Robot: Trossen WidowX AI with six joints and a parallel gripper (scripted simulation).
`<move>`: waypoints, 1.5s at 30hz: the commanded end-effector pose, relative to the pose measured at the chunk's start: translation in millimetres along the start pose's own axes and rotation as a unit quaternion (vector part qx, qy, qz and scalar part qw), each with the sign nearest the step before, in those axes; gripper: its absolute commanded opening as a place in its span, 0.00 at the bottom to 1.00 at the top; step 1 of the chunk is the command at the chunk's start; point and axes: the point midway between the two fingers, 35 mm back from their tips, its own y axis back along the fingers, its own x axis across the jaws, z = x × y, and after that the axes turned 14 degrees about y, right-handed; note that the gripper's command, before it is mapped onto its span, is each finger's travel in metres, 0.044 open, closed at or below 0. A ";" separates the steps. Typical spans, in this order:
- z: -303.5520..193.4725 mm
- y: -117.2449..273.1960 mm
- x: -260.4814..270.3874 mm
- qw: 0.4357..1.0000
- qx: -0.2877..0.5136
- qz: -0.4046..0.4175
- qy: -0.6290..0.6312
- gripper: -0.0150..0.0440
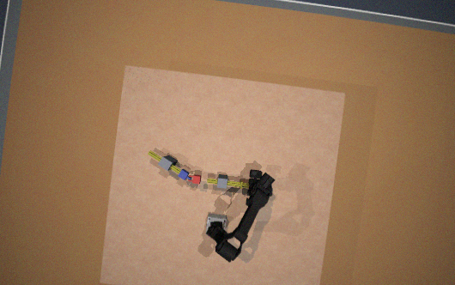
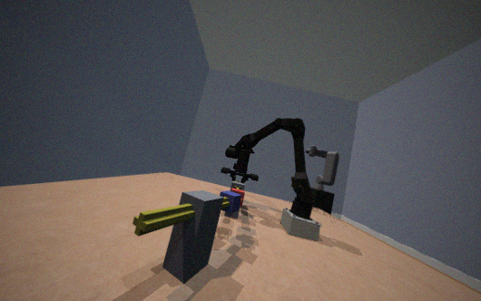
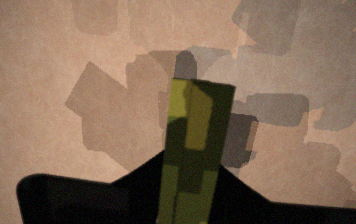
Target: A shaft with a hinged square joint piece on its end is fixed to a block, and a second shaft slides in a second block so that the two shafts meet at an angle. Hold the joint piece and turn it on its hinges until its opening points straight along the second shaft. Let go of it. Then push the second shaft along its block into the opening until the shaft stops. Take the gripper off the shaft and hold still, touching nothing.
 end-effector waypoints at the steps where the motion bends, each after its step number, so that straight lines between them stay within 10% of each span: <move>1: -6.1 -0.1 1.8 1.000 0.001 0.001 0.000 0.25; 45: -74.9 -0.2 19.1 1.000 0.004 0.001 0.000 0.25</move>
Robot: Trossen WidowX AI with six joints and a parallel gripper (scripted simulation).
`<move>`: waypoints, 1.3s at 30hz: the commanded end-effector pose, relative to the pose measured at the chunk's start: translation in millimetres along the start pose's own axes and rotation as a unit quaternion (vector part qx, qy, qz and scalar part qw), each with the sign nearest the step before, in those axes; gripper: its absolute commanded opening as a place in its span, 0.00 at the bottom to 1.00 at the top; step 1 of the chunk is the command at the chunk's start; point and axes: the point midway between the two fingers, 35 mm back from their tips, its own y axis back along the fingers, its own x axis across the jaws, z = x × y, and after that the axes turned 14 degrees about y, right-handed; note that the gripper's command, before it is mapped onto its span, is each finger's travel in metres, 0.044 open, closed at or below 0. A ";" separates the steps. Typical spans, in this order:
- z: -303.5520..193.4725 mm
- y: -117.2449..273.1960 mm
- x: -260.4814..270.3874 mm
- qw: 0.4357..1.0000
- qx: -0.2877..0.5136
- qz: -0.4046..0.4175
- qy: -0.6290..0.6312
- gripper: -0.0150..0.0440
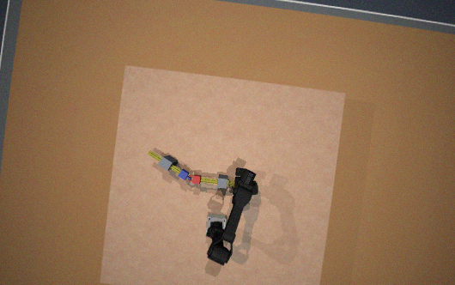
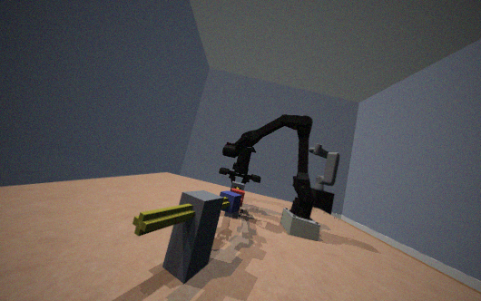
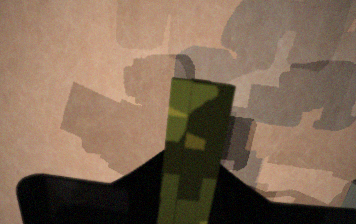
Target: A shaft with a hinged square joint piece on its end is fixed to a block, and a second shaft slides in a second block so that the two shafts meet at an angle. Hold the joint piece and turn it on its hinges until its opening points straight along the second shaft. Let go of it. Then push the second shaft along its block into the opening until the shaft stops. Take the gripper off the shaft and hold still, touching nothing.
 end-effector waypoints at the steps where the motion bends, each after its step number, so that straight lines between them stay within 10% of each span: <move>1: 0.0 0.0 0.0 1.000 0.000 0.000 0.000 0.25; 18: 0.0 0.0 0.0 1.000 0.000 0.000 0.000 0.37; 32: 0.0 0.0 0.0 1.000 0.000 0.000 0.000 0.99; 39: 0.0 0.0 0.0 1.000 0.000 0.000 0.000 1.00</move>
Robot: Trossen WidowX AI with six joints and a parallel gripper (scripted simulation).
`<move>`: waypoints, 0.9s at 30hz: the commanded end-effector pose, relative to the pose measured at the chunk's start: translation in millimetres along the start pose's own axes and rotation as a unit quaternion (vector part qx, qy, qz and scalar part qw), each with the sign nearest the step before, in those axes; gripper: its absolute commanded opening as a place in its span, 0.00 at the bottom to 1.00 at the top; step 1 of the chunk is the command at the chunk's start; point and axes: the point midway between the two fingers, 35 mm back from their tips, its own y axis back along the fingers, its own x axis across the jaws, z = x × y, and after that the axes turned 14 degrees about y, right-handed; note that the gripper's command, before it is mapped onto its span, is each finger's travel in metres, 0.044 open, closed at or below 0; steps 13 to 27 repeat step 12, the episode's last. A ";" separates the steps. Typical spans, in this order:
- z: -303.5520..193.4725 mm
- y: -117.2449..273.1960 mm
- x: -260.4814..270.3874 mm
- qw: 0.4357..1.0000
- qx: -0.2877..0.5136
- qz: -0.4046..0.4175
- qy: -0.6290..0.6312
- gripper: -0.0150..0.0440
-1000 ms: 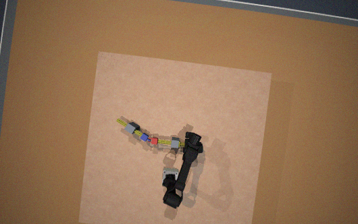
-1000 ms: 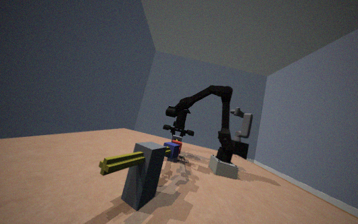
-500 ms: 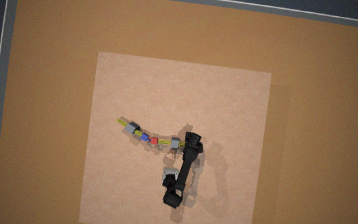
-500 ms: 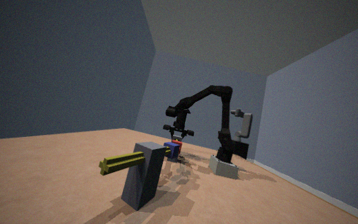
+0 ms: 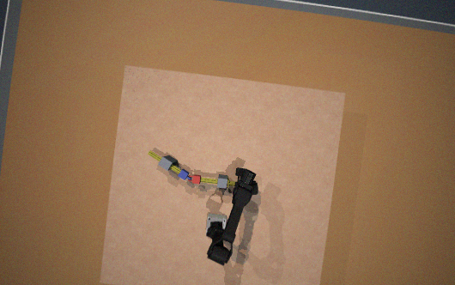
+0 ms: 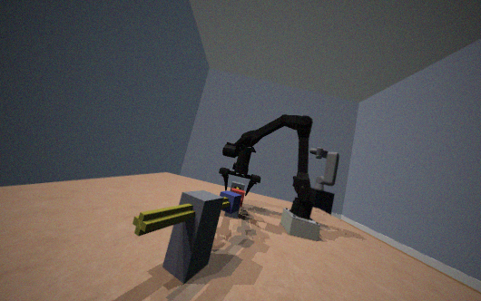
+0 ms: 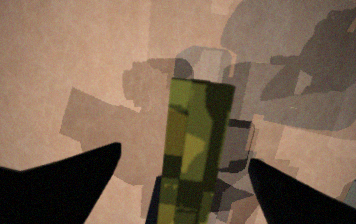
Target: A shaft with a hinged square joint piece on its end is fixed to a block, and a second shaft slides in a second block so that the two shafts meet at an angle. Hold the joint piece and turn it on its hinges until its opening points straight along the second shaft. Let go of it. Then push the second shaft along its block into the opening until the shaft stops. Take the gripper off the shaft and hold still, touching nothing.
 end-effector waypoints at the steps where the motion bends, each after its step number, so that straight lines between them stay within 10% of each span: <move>1: -0.3 0.1 0.1 1.000 0.001 0.000 0.001 1.00; 27: -0.4 52.5 -0.9 1.000 0.001 0.001 0.000 1.00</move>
